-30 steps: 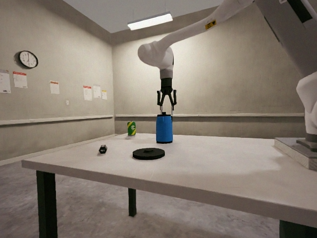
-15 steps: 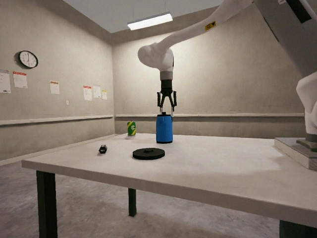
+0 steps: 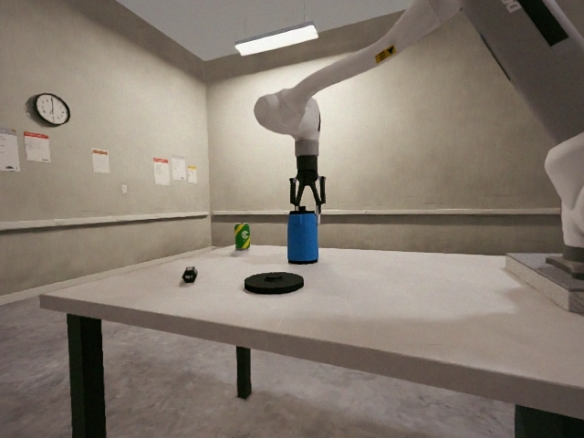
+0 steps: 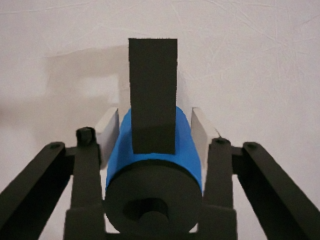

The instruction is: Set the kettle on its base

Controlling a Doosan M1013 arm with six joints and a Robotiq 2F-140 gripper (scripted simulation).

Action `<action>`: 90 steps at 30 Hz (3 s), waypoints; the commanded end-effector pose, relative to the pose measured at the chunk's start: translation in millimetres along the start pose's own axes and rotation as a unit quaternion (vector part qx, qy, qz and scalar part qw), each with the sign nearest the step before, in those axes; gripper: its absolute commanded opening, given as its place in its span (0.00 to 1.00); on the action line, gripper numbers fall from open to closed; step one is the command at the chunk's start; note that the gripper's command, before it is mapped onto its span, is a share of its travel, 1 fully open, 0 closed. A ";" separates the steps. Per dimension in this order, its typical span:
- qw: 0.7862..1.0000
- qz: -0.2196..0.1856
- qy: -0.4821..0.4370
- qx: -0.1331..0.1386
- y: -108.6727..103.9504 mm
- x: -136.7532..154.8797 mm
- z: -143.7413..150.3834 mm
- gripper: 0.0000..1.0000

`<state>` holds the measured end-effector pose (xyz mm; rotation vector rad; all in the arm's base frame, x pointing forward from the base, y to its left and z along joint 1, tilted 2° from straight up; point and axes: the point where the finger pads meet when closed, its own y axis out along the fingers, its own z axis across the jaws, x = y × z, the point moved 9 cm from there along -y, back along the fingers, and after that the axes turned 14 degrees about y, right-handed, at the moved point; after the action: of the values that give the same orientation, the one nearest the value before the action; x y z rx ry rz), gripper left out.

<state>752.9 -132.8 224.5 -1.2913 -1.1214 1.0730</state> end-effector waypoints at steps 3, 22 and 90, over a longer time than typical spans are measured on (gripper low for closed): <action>1.000 0.002 -0.003 -0.002 6.1 0.3 -0.7 0.52; 1.000 0.001 -0.003 -0.002 8.3 0.3 -0.7 0.52; 1.000 0.001 -0.003 -0.002 8.3 0.3 -0.7 0.10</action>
<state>754.0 -133.0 217.8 -1.2940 -1.1233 1.0719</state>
